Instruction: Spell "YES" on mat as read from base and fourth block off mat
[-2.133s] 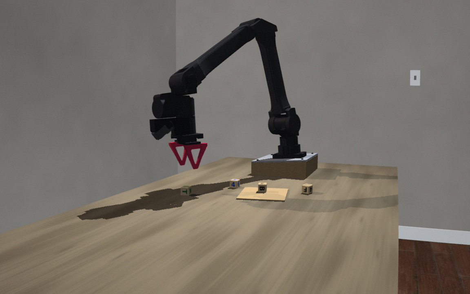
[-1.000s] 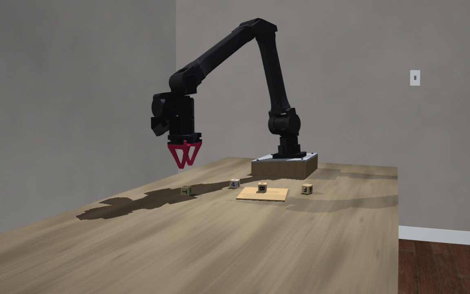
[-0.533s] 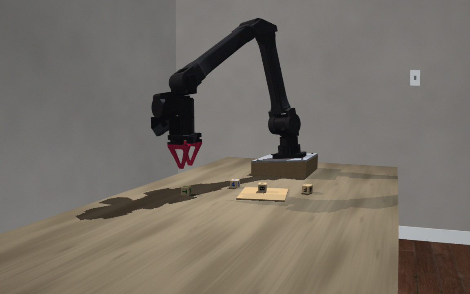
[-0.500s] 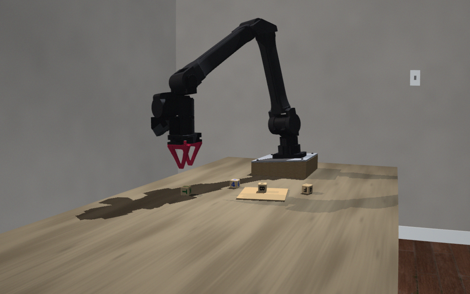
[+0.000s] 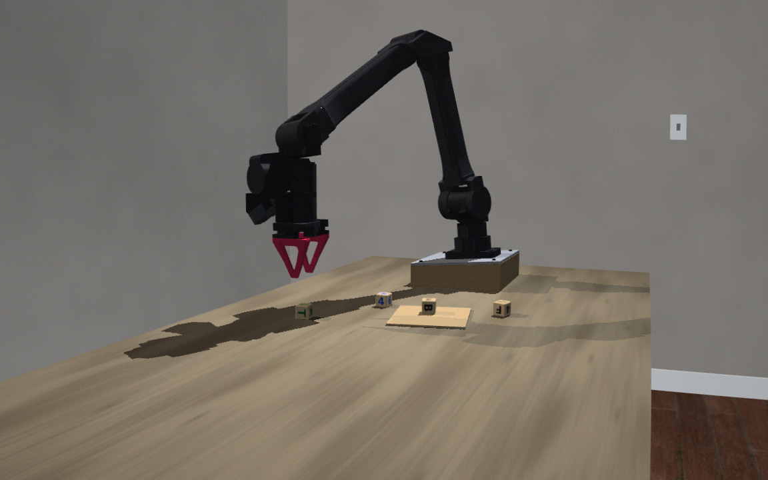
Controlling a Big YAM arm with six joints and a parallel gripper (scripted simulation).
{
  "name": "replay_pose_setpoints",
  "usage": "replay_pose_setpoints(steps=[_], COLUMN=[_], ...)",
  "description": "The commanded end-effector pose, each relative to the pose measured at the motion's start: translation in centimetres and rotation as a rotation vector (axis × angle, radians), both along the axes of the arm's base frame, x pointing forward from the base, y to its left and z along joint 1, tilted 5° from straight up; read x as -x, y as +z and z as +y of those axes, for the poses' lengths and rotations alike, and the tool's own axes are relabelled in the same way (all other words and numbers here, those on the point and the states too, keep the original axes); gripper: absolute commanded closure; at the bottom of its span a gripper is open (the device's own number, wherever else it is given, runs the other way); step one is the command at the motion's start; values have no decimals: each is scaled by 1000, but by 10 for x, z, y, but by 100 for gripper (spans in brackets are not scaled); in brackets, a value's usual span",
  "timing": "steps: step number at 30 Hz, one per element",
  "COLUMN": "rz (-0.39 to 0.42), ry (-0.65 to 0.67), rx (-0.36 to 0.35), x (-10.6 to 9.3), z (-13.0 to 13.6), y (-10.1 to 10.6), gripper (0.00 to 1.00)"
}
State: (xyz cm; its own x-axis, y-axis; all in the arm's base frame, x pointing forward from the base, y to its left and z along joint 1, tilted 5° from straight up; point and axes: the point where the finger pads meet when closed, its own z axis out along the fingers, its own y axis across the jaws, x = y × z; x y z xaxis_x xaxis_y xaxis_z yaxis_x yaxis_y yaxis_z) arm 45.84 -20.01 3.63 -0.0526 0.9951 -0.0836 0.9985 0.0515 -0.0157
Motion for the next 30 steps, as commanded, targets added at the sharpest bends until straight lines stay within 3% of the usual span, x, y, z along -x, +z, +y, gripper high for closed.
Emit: replay_pose_setpoints(steps=[1, 30], rz=[0, 1], ry=[0, 4], rx=[6, 5], x=[-1, 1], z=[-2, -7], y=[-9, -45], gripper=[41, 41])
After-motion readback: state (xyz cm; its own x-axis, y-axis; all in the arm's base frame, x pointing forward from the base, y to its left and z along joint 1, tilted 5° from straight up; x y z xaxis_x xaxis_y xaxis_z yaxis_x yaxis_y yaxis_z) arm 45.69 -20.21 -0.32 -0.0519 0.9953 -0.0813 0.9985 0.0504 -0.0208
